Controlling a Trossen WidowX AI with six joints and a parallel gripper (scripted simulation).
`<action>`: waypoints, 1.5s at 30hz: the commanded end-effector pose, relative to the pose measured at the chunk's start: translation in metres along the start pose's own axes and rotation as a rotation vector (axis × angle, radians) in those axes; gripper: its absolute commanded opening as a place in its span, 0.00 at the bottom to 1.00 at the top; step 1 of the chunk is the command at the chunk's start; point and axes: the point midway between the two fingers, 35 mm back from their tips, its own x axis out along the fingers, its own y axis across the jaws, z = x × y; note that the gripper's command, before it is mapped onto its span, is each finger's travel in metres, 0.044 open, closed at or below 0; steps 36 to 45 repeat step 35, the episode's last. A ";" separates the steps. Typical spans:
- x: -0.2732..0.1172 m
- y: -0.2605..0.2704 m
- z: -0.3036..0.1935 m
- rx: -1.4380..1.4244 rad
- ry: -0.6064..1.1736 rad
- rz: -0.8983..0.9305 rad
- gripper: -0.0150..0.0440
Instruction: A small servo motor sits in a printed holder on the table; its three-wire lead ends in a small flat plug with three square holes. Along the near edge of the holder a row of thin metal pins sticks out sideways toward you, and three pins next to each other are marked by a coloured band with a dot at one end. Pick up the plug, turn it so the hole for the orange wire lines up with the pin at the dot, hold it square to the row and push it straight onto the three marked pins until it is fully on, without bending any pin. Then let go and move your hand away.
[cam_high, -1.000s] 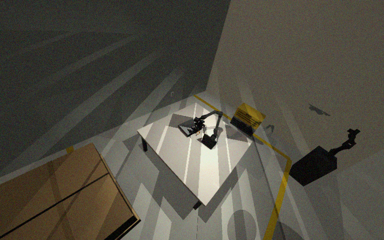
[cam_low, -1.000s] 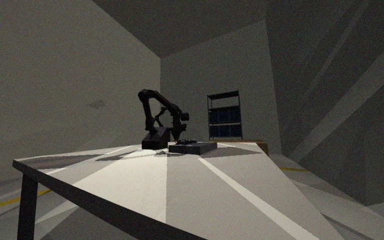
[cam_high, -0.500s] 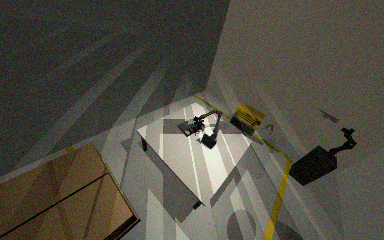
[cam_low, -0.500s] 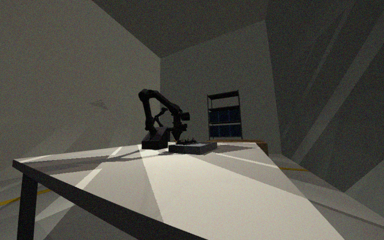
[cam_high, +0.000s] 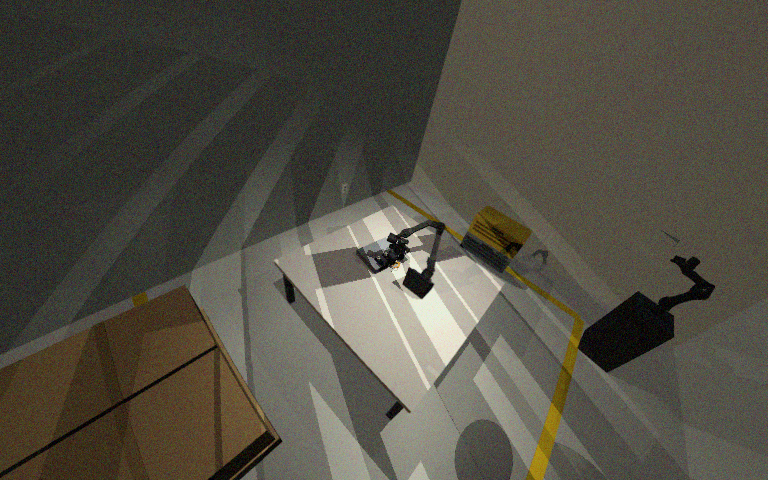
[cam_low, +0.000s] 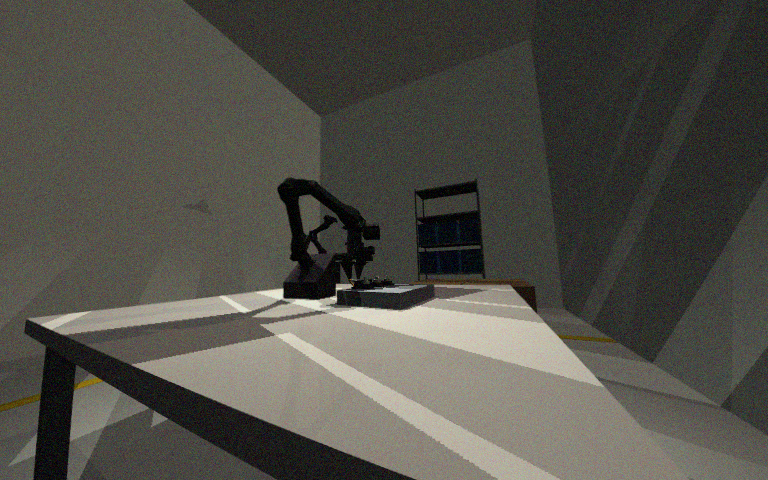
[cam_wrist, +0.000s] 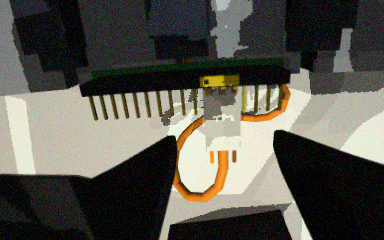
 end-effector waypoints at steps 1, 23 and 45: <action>-0.039 0.002 0.003 0.006 -0.015 0.012 0.88; -0.051 0.002 0.001 0.006 -0.014 0.011 1.00; -0.051 0.002 0.001 0.006 -0.014 0.011 1.00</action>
